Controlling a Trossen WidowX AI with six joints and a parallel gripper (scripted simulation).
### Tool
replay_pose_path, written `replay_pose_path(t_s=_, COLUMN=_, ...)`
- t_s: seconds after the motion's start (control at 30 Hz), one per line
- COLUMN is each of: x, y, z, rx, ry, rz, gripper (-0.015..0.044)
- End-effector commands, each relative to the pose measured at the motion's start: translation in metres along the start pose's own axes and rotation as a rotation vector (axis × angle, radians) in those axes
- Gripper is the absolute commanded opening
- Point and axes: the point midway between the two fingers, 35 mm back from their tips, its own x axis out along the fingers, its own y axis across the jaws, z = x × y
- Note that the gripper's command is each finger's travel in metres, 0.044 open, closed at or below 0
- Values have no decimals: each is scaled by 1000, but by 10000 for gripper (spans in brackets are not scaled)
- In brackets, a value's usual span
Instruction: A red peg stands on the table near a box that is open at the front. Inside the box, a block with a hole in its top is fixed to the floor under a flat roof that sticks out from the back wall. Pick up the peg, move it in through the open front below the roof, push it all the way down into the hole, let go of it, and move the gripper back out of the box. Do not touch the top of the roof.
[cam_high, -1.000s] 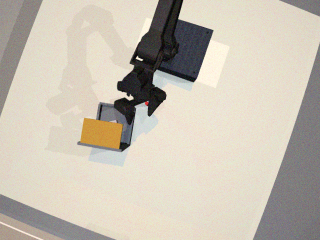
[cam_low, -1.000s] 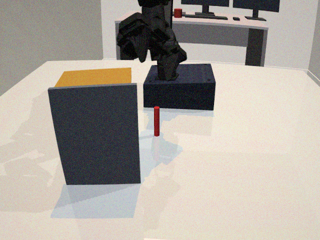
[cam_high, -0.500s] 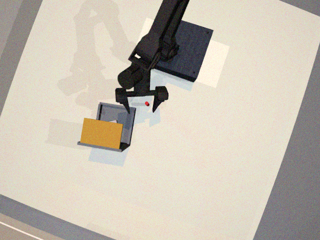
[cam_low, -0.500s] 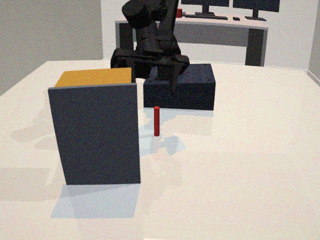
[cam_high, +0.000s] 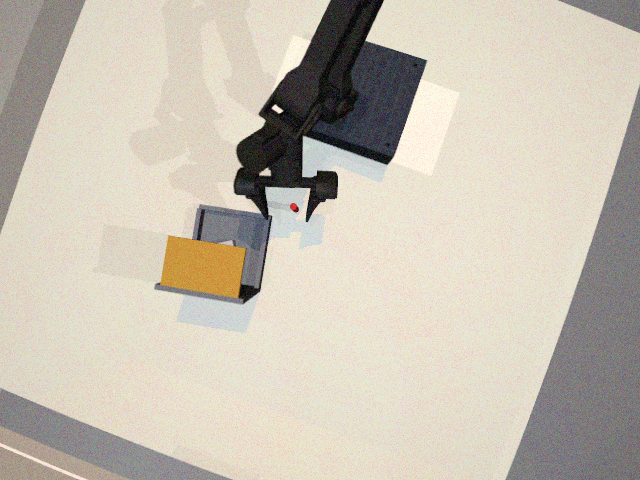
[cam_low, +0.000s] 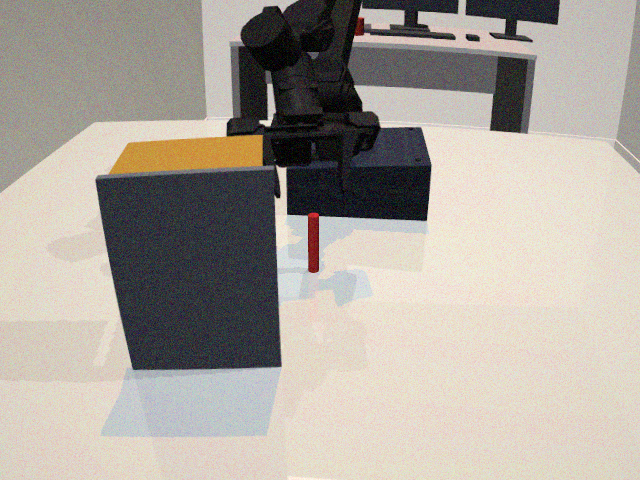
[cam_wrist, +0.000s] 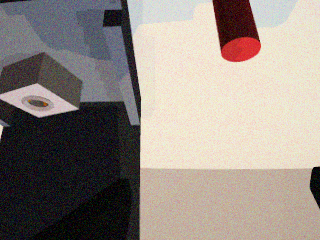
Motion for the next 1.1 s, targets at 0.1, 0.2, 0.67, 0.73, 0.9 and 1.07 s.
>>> replay_pose_path(t_s=0.1, x=-2, y=-7, z=6, rx=12, ry=-9, rz=-3, gripper=220)
replay_pose_path(t_s=0.2, x=-1, y=-7, z=5, rx=12, ry=-9, rz=-3, gripper=220)
replay_pose_path(t_s=0.67, x=8, y=-5, z=9, rx=12, ry=-9, rz=-3, gripper=220)
replay_pose_path(t_s=0.73, x=10, y=-4, z=11, rx=12, ry=-9, rz=-3, gripper=220)
replay_pose_path(t_s=0.9, x=17, y=-3, z=16, rx=12, ry=-10, rz=-3, gripper=220)
replay_pose_path(t_s=1.07, x=23, y=-3, z=22, rx=12, ry=-10, rz=-4, gripper=220)
